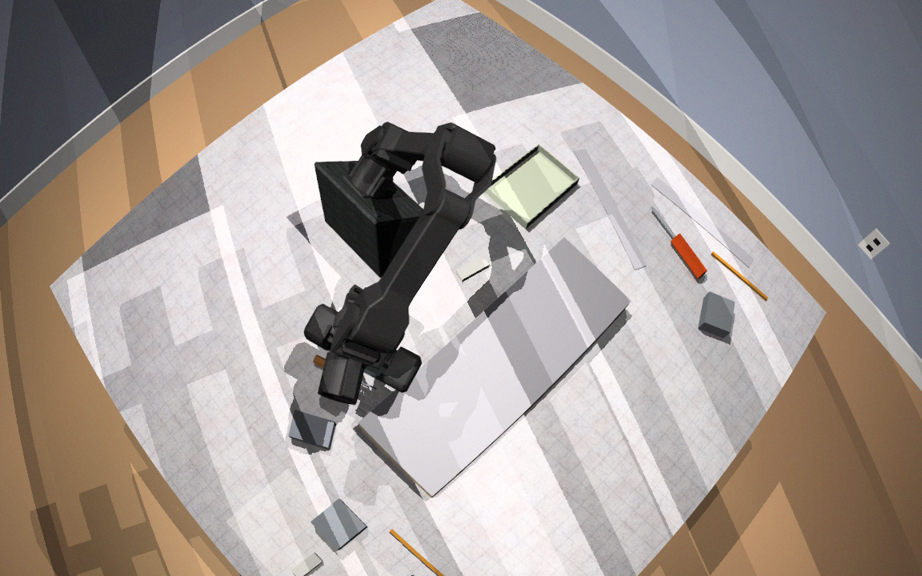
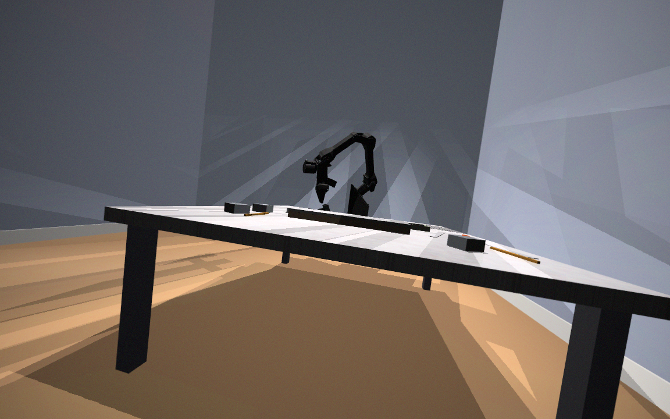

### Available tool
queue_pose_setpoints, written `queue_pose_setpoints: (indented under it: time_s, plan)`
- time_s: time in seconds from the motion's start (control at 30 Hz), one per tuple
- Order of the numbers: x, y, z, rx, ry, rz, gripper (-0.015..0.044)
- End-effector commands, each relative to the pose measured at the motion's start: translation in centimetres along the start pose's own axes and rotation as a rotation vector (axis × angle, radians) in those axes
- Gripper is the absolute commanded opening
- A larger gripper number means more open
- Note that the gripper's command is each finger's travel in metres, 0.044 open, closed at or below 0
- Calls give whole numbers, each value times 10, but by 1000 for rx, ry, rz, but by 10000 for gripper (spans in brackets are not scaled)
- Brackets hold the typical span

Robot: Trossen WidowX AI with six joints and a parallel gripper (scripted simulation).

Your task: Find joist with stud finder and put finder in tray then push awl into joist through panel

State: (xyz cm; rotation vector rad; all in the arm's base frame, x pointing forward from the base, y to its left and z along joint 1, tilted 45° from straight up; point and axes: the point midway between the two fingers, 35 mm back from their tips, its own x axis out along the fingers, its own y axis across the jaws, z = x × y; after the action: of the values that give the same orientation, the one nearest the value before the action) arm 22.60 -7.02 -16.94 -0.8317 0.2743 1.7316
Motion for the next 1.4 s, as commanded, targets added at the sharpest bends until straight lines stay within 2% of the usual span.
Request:
queue_pose_setpoints:
  time_s: [0.0,1.2,1.37]
  plan:
    - [1,0,-1,-15,-10,-8,440]
    - [52,0,-5,-15,-12,-9,440]
    - [52,0,-5,-15,-12,-9,407]
